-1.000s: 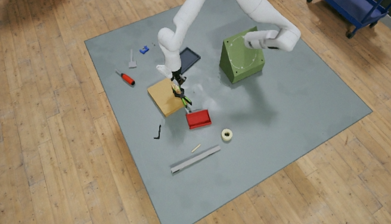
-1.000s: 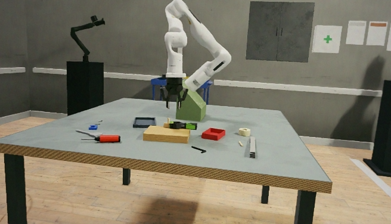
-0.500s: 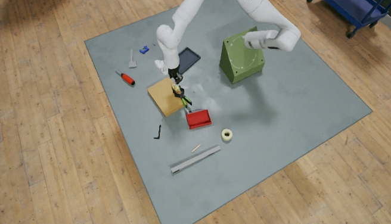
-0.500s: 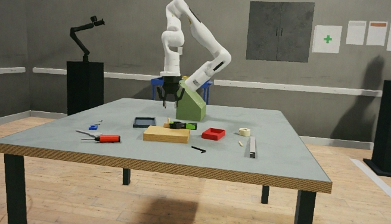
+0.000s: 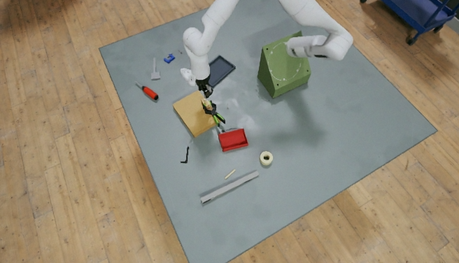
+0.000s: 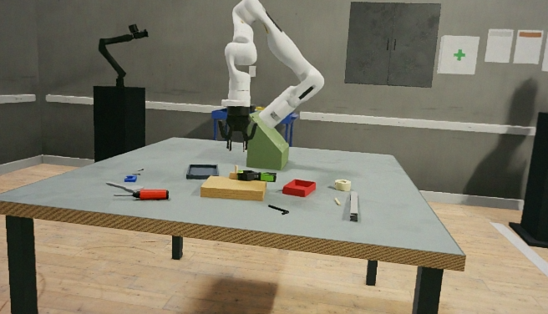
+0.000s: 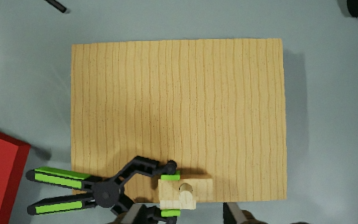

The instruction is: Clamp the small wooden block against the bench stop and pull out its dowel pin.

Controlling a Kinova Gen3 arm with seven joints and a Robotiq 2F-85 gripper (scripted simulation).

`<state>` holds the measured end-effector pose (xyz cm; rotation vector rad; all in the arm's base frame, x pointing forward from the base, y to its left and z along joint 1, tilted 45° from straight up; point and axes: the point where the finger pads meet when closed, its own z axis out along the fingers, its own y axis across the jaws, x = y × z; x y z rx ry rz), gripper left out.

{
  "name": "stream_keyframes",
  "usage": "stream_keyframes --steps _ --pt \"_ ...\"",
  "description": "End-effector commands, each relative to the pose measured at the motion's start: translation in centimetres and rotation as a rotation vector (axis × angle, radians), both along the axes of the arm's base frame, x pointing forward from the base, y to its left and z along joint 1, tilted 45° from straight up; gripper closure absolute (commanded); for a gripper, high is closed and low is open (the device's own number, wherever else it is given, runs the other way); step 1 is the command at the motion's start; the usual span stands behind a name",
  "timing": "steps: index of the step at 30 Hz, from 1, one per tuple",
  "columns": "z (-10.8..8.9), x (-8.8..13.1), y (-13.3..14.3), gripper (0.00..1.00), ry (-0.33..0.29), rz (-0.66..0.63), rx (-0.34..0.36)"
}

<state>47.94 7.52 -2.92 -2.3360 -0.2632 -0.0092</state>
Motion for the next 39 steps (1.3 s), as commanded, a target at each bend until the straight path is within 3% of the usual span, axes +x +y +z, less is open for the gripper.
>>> stream_keyframes --steps 1,6,7,39 --pt "0.04 0.07 -0.11 0.46 0.001 -0.004 -0.001" --pt "0.03 0.08 -0.12 0.46 0.002 -0.005 -0.001" --pt "0.03 0.08 -0.12 0.66 0.002 -0.005 -0.001" --pt "0.03 0.08 -0.12 0.66 0.002 -0.005 -0.001"
